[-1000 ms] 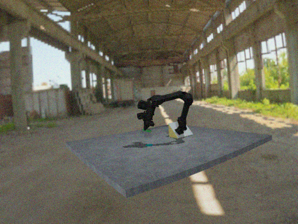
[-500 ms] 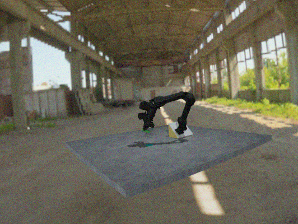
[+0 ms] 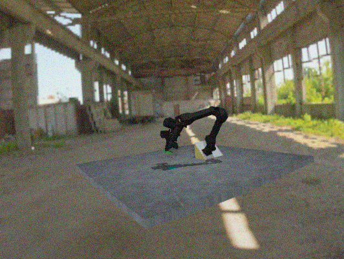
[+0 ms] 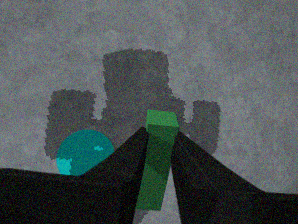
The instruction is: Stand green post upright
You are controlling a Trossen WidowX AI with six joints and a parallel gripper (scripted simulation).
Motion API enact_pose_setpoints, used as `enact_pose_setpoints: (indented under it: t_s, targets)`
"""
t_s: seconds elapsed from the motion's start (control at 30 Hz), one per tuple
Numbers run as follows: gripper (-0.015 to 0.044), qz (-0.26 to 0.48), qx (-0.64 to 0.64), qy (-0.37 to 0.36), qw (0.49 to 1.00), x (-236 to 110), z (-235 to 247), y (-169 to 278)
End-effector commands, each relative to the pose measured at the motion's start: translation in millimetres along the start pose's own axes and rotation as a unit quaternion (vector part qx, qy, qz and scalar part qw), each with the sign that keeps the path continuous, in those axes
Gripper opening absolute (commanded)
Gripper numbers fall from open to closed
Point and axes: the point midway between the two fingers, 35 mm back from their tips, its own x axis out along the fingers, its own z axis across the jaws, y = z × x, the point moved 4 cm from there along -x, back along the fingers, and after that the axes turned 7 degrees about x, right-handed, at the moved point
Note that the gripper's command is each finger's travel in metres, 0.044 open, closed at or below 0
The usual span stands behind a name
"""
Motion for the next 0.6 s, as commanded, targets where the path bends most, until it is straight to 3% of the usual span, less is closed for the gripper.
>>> enact_pose_setpoints:
  t_s: [0.0, 0.57]
  targets:
    - [0.0023, -0.013, 0.001, 0.003, 1.0, -0.3, 0.5, 1.8]
    - [0.0023, -0.069, 0.007, 0.005, 0.998, 0.8, 1.9, 6.0]
